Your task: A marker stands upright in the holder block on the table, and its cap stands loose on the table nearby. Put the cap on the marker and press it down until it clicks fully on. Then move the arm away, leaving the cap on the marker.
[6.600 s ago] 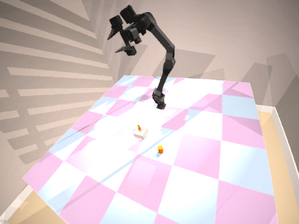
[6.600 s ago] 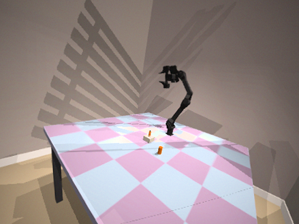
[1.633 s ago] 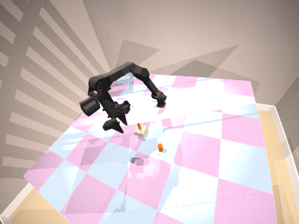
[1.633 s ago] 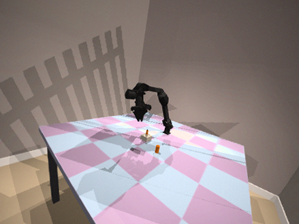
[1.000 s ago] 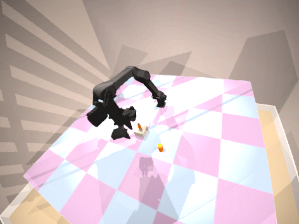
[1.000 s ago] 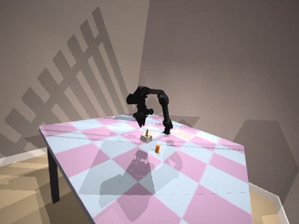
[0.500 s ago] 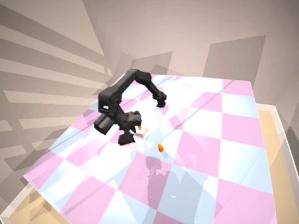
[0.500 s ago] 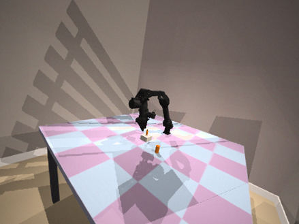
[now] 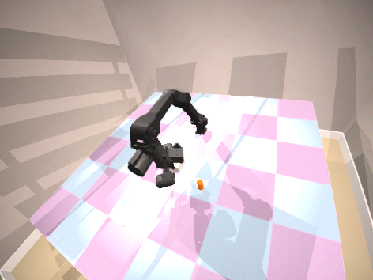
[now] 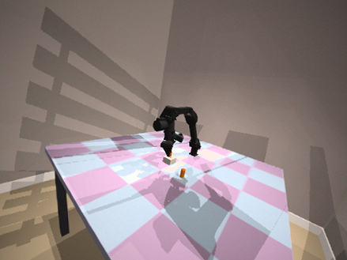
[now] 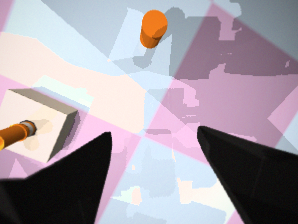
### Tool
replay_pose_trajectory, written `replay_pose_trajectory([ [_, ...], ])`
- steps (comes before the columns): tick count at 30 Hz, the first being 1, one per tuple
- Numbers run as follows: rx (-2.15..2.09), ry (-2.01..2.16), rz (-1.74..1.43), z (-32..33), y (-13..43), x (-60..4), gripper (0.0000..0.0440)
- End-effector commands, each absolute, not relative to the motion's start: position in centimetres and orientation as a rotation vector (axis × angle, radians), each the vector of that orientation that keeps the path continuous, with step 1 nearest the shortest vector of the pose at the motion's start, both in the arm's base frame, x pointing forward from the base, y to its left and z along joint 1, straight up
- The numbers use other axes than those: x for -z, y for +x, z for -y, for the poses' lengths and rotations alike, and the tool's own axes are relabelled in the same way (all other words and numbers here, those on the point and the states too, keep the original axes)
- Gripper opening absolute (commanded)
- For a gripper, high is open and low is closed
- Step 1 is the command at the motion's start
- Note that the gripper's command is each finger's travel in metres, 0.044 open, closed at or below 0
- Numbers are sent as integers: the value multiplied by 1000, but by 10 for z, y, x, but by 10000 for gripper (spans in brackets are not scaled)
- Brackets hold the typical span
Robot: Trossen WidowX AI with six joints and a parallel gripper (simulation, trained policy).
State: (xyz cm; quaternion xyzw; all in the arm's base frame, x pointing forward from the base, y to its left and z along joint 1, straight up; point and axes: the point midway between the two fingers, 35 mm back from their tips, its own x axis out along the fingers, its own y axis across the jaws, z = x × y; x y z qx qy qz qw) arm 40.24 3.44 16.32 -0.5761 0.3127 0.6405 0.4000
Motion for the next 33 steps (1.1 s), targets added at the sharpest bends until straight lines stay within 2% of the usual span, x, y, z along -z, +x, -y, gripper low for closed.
replay_pose_trajectory([
  [1, -1638, -1466, -817, -41, 404, -154, 305],
  [33, -1789, -1588, -828, -101, 393, -117, 280],
])
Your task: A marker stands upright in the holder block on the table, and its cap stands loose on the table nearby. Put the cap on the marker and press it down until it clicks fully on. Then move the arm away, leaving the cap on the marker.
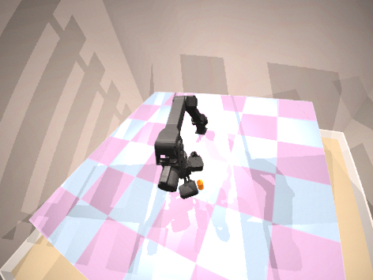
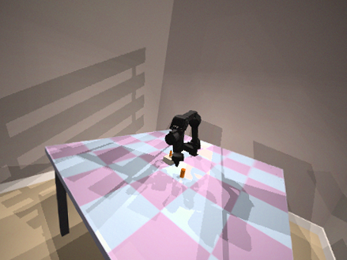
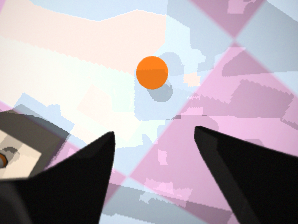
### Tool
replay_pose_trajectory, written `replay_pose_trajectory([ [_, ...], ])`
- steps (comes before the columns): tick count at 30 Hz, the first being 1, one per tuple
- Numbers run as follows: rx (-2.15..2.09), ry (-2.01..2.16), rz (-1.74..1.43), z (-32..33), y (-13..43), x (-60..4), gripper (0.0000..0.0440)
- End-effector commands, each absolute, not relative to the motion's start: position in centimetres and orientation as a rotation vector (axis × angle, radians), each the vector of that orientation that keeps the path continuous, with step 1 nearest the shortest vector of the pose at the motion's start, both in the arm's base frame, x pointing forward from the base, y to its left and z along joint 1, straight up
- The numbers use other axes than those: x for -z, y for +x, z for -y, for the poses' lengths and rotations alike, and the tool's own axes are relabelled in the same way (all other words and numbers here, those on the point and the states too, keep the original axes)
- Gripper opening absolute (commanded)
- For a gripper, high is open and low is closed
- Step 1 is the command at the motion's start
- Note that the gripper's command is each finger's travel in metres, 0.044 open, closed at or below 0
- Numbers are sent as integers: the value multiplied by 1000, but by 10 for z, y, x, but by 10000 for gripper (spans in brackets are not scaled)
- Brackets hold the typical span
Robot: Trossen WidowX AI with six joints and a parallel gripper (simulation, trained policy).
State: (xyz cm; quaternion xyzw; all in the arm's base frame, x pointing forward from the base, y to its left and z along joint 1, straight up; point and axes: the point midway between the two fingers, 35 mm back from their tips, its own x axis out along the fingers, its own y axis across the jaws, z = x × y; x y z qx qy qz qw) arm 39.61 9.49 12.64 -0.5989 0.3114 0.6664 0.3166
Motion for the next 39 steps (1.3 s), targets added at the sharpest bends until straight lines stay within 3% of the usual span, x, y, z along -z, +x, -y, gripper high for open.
replay_pose_trajectory([
  [1, -1797, -1593, -825, -103, 392, -115, 279],
  [26, -2018, -1712, -738, -132, 368, -63, 234],
  [30, -2036, -1741, -722, -132, 366, -60, 189],
  [35, -2027, -1784, -694, -131, 365, -72, 58],
  [39, -2015, -1810, -674, -126, 364, -88, 58],
])
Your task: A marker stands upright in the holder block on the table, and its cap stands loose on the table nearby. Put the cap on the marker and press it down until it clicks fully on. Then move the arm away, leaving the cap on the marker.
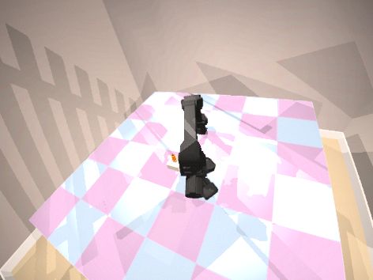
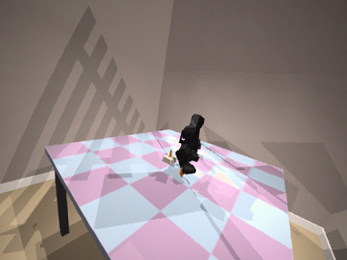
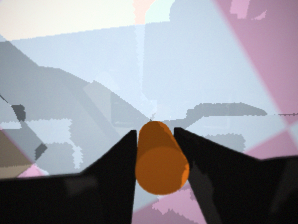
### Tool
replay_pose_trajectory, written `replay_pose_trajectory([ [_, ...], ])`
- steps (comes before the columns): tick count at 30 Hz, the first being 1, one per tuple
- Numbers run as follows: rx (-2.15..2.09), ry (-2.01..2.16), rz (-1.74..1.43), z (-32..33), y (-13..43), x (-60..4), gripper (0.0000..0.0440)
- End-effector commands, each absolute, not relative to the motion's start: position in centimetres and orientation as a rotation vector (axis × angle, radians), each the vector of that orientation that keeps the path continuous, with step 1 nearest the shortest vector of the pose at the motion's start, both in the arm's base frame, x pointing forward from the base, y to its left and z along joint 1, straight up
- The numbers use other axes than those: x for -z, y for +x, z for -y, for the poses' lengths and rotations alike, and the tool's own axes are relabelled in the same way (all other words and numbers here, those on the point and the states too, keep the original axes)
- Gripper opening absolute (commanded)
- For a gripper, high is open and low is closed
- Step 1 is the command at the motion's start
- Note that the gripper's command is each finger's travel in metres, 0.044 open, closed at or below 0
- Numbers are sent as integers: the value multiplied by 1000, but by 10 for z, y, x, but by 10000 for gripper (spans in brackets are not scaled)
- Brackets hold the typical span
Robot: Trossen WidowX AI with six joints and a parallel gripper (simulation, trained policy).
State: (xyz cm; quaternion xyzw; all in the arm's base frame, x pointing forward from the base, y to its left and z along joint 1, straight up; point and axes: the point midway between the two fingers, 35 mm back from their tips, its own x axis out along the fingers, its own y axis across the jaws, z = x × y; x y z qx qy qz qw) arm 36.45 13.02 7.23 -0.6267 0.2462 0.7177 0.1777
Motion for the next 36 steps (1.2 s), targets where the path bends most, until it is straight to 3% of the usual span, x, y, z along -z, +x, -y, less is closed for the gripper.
replay_pose_trajectory([
  [1, -2012, -1815, -670, -125, 363, -92, 61],
  [36, -1945, -1763, -660, -11, 334, -172, 4],
])
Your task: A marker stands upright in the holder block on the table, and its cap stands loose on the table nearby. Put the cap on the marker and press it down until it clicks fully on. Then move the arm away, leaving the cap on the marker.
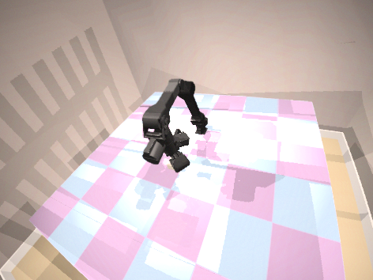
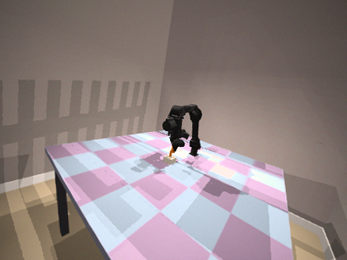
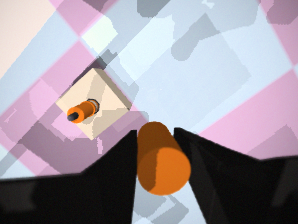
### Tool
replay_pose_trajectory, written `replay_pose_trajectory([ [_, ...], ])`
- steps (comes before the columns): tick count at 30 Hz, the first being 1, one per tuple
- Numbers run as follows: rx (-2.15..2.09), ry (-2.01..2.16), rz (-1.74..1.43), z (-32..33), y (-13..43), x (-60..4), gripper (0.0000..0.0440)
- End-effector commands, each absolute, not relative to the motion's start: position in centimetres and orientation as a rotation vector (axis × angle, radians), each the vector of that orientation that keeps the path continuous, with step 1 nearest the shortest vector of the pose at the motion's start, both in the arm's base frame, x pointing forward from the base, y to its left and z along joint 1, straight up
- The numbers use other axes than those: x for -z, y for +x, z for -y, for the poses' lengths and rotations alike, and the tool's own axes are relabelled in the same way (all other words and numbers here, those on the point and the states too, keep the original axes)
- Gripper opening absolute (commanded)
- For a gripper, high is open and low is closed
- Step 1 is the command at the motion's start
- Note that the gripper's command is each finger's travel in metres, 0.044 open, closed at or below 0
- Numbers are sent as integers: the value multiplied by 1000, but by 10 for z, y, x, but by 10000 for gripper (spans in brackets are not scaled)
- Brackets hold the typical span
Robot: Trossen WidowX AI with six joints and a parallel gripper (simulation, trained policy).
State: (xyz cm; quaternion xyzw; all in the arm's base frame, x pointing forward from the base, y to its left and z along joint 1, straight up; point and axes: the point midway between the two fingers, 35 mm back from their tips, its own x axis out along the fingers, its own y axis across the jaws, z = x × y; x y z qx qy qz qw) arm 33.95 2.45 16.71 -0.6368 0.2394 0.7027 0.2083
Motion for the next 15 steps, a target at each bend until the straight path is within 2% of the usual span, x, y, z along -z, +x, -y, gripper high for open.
replay_pose_trajectory([
  [1, -1940, -1761, -662, -7, 333, -173, 1],
  [15, -1920, -1717, -673, 32, 309, -177, 0],
])
